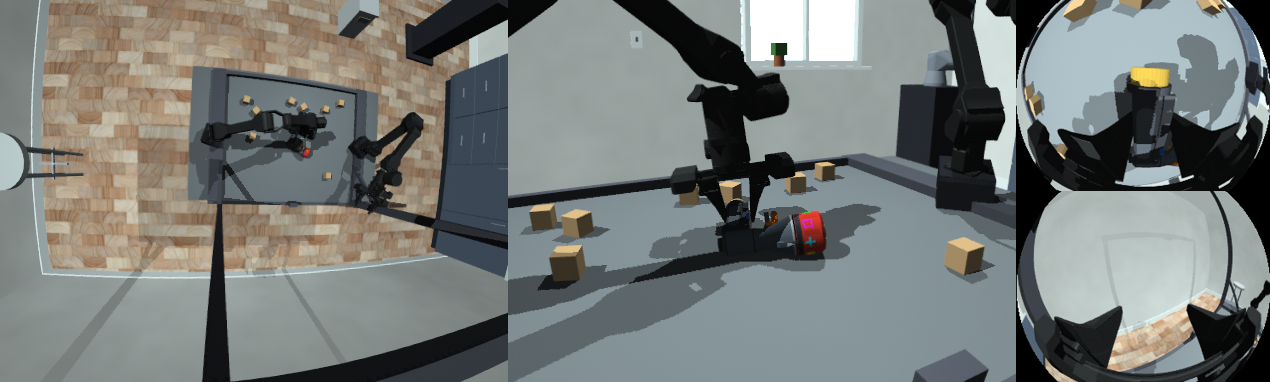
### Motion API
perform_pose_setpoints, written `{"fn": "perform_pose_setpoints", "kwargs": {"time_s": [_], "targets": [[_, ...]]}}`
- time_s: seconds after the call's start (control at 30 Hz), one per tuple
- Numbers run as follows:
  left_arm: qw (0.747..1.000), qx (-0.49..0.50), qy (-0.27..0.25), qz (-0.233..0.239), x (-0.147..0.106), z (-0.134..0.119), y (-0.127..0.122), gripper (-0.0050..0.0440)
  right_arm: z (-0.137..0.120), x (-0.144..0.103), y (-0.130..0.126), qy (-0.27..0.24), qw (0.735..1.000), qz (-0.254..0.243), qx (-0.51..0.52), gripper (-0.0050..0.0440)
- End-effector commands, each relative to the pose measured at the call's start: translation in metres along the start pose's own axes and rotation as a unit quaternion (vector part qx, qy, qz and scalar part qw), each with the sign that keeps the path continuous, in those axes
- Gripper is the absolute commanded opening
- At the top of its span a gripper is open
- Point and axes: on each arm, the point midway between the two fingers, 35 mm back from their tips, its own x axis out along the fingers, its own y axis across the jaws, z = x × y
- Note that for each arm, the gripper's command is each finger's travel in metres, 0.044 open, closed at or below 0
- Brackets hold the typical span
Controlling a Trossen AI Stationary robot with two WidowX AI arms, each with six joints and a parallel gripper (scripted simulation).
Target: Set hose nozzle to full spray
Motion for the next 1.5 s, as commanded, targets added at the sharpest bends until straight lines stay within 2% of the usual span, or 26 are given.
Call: {"fn": "perform_pose_setpoints", "kwargs": {"time_s": [0.0, 0.4, 0.5, 0.7, 0.9, 0.97, 1.07, 1.1, 1.47], "targets": [[0.999, 0.045, -0.002, -0.018, -0.014, 0.0028, -0.0093, 0.0173, 0.0085, -0.0011, -0.0003, -0.011, 1.0, -0.001, 0.0, 0.0408], [0.99, 0.143, 0.007, -0.02, -0.0147, 0.0043, -0.0103, 0.0173, 0.0085, -0.0011, -0.0003, -0.011, 1.0, -0.001, 0.0, 0.0408], [0.992, 0.128, 0.006, -0.019, -0.0144, 0.004, -0.0099, 0.0173, 0.0085, -0.0011, -0.0003, -0.011, 1.0, -0.001, 0.0, 0.0408], [0.979, 0.2, 0.013, -0.021, -0.0151, 0.0049, -0.0109, 0.0173, 0.0085, -0.0011, -0.0003, -0.011, 1.0, -0.001, 0.0, 0.0408], [0.983, 0.181, 0.011, -0.02, -0.0149, 0.0046, -0.0105, 0.0173, 0.0085, -0.0011, -0.0003, -0.011, 1.0, -0.001, 0.0, 0.0408], [0.975, 0.222, 0.015, -0.021, -0.0151, 0.0049, -0.0109, 0.0173, 0.0085, -0.0011, -0.0003, -0.011, 1.0, -0.001, 0.0, 0.0408], [0.978, 0.206, 0.014, -0.02, -0.0149, 0.0048, -0.0106, 0.0173, 0.0085, -0.0011, -0.0003, -0.011, 1.0, -0.001, 0.0, 0.0408], [0.971, 0.237, 0.017, -0.021, -0.0152, 0.0049, -0.0111, 0.0173, 0.0085, -0.0011, -0.0003, -0.011, 1.0, -0.001, 0.0, 0.0408], [0.945, 0.324, 0.026, -0.021, -0.0152, 0.0056, -0.0119, 0.0173, 0.0085, -0.0011, -0.0003, -0.011, 1.0, -0.001, 0.0, 0.0408]]}}
